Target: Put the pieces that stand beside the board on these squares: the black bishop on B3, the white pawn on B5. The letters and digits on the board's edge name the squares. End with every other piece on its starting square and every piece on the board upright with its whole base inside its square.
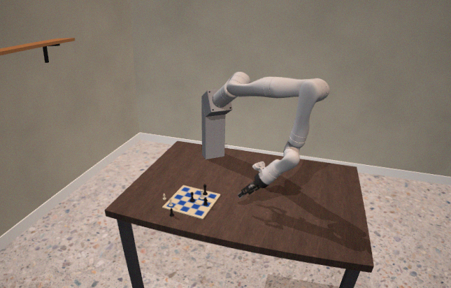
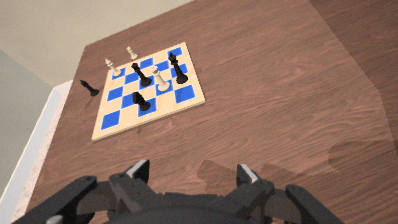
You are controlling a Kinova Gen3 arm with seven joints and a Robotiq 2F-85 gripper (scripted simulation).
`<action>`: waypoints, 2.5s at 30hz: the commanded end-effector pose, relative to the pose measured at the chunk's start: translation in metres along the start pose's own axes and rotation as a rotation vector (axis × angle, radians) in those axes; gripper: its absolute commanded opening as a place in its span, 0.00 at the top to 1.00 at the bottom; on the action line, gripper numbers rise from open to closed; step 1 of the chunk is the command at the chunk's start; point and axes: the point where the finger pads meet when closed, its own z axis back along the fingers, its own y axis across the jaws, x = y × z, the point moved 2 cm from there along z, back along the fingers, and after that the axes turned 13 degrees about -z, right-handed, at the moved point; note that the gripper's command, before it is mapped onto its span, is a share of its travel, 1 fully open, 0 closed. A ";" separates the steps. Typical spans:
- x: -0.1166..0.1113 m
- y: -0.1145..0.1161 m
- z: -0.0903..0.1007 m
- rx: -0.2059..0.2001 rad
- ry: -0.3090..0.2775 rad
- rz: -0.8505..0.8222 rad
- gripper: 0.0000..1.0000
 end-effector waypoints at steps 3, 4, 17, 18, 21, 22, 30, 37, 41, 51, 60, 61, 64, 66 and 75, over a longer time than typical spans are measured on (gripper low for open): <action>0.000 -0.004 -0.001 -0.001 0.002 -0.006 0.00; 0.000 -0.004 -0.001 -0.001 0.002 -0.006 0.00; 0.006 -0.012 -0.005 0.009 -0.006 0.039 0.00; 0.006 -0.012 -0.005 0.009 -0.006 0.039 0.00; 0.008 -0.017 -0.008 0.014 -0.011 0.061 0.00; 0.008 -0.017 -0.008 0.014 -0.011 0.061 0.00; 0.011 -0.019 -0.010 0.019 -0.012 0.077 0.00; 0.013 -0.022 -0.012 0.024 -0.013 0.094 0.00; 0.013 -0.022 -0.012 0.024 -0.013 0.094 0.00; 0.015 -0.025 -0.013 0.029 -0.014 0.109 0.00; 0.019 -0.030 -0.017 0.037 -0.017 0.139 0.00; 0.019 -0.030 -0.017 0.037 -0.017 0.139 0.00; 0.019 -0.030 -0.017 0.037 -0.017 0.139 0.00; 0.019 -0.030 -0.017 0.037 -0.017 0.139 0.00; 0.021 -0.033 -0.018 0.041 -0.019 0.153 0.00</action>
